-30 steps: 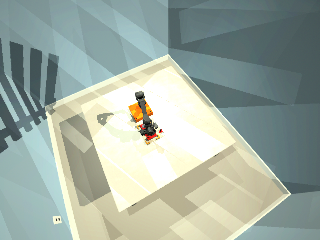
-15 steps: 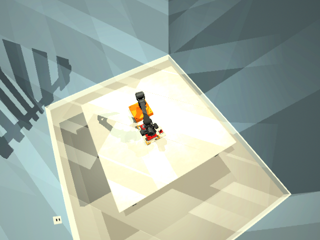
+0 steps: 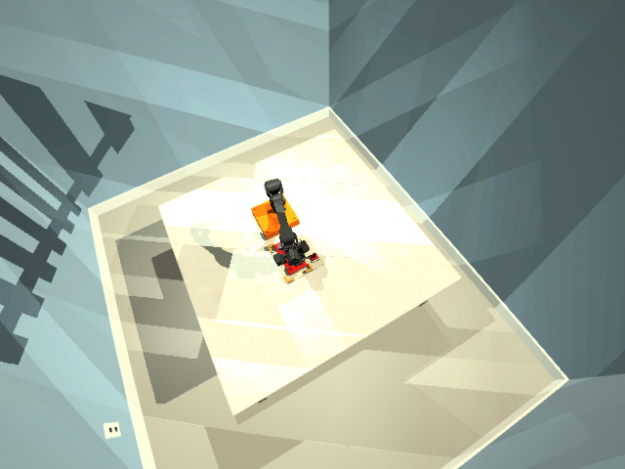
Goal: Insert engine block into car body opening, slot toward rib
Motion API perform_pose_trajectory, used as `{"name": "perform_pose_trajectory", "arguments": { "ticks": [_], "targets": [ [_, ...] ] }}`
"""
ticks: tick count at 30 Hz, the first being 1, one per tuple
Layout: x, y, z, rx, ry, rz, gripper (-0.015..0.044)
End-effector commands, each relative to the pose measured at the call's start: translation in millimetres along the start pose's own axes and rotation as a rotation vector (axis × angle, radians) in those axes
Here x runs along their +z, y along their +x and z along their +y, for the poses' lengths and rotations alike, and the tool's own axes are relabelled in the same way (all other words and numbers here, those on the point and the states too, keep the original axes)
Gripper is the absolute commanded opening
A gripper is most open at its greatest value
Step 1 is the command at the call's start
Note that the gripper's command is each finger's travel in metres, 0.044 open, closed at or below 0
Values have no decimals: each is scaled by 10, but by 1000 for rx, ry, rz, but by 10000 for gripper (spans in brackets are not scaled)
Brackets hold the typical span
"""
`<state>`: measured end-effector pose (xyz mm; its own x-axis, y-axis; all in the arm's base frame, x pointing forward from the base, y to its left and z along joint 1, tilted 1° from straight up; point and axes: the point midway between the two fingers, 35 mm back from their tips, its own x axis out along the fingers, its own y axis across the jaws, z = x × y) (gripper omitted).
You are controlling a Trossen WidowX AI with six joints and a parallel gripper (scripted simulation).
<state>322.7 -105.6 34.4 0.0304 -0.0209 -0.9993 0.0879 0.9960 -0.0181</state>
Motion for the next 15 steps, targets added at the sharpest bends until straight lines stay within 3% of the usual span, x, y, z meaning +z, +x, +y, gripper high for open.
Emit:
{"name": "perform_pose_trajectory", "arguments": {
  "ticks": [1, 15],
  "targets": [
    [0, -1, -2, -1, 0, 0, 440],
    [-11, -141, -4, 1, 1, -2, 440]
  ]
}}
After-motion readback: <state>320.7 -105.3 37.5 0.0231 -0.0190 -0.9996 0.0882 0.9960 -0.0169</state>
